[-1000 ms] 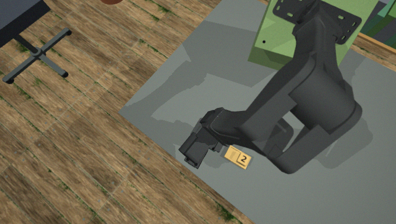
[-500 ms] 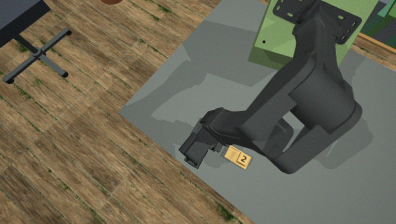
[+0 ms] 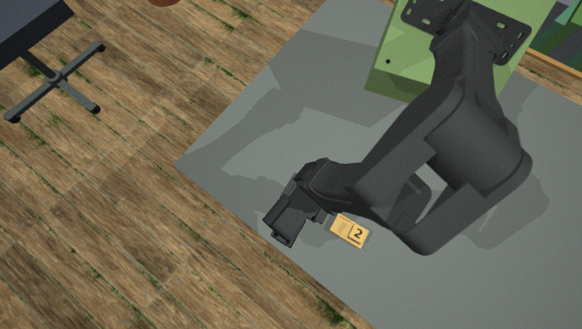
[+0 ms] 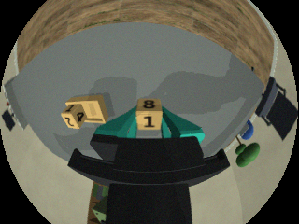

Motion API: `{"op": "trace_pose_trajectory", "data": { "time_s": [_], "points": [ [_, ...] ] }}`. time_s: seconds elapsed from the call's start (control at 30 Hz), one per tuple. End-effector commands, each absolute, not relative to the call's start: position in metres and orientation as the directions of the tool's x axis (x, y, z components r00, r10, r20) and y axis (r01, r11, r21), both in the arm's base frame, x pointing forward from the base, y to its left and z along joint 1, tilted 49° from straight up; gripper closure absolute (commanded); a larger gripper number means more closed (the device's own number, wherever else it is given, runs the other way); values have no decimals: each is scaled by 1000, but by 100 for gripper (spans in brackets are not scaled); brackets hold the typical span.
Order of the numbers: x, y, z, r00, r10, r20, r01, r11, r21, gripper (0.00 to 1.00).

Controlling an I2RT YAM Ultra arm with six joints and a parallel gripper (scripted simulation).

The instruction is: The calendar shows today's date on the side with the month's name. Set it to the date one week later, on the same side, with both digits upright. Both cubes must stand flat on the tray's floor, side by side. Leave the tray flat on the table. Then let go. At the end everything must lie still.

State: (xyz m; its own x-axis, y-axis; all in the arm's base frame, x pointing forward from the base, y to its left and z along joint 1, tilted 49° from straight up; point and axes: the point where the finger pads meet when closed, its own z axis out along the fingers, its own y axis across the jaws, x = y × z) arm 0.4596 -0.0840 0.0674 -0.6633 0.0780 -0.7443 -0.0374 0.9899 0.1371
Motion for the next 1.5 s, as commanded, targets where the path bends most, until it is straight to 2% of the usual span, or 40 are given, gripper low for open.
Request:
{"op": "trace_pose_trajectory", "data": {
  "time_s": [0.0,0.47,0.5,0.63,0.67,0.73,0.77,0.93,0.97,1.47],
  "points": [
    [461,-86,70,-656,78,-751,-35,990,134,73],
    [461,-86,70,-656,78,-751,-35,990,134,73],
    [461,-86,70,-656,78,-751,-35,990,134,69],
    [461,-86,70,-656,78,-751,-35,990,134,69],
    [461,-86,70,-656,78,-751,-35,990,134,65],
    [461,-86,70,-656,78,-751,-35,990,134,65],
    [461,-86,70,-656,78,-751,-35,990,134,61],
    [461,-86,70,-656,78,-751,-35,990,134,57],
    [461,-86,70,-656,78,-751,-35,990,134,53],
    [459,-86,73,-656,78,-751,-35,990,134,53]
  ]
}}
